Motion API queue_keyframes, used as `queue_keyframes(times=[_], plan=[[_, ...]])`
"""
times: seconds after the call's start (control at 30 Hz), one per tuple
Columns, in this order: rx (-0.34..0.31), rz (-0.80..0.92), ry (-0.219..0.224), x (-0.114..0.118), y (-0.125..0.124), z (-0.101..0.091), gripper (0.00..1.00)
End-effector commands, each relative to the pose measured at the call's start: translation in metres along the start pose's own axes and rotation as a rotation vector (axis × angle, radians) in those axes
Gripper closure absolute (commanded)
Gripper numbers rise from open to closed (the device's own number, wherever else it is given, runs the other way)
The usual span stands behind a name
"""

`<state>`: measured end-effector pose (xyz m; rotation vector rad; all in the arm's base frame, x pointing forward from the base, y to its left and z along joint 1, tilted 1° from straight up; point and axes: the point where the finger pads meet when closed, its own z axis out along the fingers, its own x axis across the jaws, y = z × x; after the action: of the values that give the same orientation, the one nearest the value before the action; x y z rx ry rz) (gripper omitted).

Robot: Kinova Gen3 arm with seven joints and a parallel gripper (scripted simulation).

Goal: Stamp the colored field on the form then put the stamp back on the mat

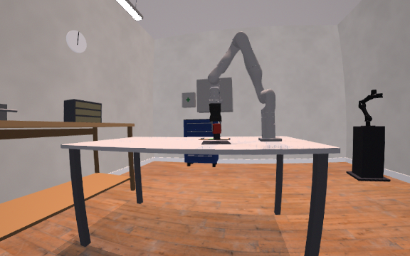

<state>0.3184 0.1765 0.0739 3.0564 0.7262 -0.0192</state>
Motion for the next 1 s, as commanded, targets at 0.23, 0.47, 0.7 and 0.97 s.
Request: queue_keyframes(times=[0.23,0.47,0.7,0.97], plan=[[0.006,-0.009,0.023,0.006,-0.005,-0.022,0.41],[0.006,-0.009,0.023,0.006,-0.004,-0.022,0.41],[0.006,0.018,0.023,0.014,0.023,-0.022,0.41],[0.007,0.101,0.022,0.022,0.119,-0.022,0.41]])
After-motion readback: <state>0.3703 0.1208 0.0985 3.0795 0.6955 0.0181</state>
